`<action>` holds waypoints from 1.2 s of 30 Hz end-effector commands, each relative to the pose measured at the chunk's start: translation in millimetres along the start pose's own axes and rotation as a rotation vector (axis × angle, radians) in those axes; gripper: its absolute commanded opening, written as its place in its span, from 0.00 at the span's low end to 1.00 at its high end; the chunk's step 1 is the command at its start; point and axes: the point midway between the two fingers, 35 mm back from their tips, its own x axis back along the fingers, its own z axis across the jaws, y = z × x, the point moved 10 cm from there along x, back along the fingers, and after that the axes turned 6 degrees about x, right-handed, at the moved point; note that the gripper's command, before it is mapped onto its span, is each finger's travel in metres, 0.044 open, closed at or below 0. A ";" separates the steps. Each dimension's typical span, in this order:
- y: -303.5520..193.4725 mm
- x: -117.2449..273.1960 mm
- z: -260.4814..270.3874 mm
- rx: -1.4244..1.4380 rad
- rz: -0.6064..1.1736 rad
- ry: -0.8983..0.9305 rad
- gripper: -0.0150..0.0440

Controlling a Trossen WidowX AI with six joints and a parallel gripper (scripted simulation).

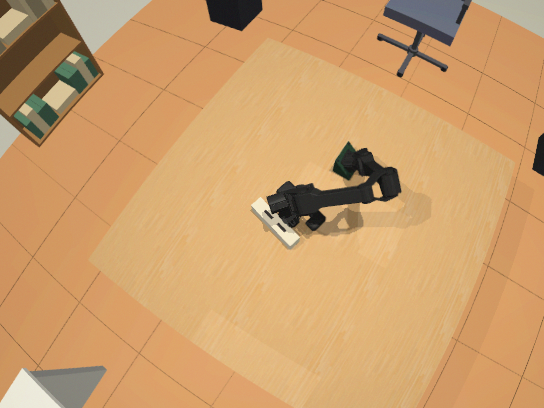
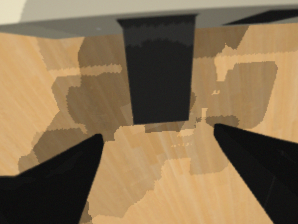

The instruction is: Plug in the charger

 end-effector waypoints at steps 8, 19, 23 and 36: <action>-13.7 -1.7 1.9 0.004 0.004 -0.003 1.00; -26.6 15.8 1.6 -0.007 -0.170 -0.018 1.00; -46.6 42.8 3.3 -0.007 -0.446 -0.046 1.00; -60.4 57.1 5.3 0.002 -0.605 -0.062 1.00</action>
